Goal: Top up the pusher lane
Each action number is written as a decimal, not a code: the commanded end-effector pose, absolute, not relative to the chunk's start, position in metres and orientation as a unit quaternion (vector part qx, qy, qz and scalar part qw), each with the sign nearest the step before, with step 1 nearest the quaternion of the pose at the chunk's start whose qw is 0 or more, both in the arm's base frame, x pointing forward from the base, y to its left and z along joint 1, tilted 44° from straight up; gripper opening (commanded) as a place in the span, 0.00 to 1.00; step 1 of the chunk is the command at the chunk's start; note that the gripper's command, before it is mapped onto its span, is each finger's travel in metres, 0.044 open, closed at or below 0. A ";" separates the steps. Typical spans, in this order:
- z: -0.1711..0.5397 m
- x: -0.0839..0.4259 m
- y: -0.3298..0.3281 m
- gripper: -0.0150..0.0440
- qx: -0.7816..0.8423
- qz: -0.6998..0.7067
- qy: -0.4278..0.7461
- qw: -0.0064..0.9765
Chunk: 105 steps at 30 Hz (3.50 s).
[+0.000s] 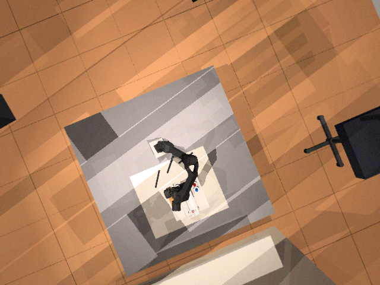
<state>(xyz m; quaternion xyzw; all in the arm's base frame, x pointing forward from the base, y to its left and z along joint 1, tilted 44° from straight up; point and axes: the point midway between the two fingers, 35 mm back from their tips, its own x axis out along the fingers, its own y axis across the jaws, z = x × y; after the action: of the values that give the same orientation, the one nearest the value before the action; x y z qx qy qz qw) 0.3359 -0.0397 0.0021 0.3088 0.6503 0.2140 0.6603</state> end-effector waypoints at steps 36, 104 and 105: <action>-0.002 0.346 -0.036 0.25 0.307 0.215 0.641 0.670; -0.014 0.341 -0.023 0.25 0.308 0.215 0.641 0.670; -0.014 0.340 -0.023 0.25 0.308 0.215 0.641 0.670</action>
<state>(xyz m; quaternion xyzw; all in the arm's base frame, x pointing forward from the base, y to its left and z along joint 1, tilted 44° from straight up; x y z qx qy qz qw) 0.3383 -0.0229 -0.0150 0.3069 0.6455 0.2131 0.6661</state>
